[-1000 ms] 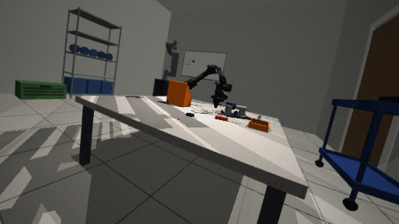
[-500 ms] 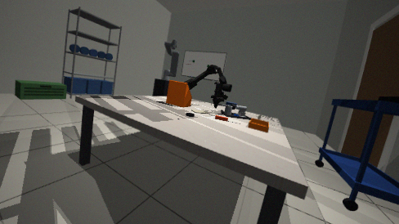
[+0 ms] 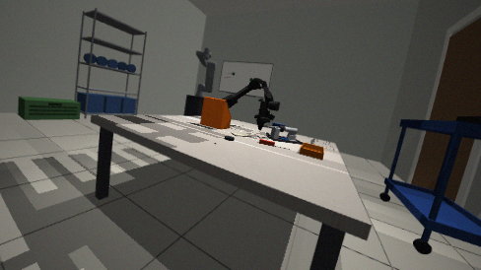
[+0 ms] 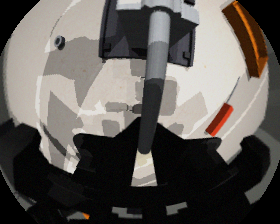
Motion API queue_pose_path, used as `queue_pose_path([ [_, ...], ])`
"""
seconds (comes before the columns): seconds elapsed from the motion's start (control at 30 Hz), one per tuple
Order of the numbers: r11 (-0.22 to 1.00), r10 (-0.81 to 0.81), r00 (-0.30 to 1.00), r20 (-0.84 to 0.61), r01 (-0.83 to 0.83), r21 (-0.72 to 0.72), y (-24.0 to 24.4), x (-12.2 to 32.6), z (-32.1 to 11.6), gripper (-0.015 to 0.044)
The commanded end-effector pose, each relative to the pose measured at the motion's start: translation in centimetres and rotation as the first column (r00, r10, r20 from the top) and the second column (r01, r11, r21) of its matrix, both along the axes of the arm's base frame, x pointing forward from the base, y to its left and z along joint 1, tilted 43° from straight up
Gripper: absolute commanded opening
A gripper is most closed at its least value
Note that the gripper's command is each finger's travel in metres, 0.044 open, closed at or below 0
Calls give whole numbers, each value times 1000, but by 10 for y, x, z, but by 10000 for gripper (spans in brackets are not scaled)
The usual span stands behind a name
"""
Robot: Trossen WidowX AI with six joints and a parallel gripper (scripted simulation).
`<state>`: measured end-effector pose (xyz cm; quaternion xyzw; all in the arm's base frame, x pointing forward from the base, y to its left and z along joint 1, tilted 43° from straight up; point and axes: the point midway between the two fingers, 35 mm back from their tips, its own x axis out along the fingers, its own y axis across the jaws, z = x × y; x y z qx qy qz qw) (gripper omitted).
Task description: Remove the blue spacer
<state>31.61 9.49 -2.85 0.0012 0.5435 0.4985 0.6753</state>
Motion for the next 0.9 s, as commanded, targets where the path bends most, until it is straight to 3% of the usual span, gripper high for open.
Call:
queue_pose_path([
  [0.0, 1000, 0, 1000, 1, 0, -1, 1, 2, 1, 0],
  [0.87, 1000, 0, 1000, 2, 0, -1, 6, 10, 6, 0],
])
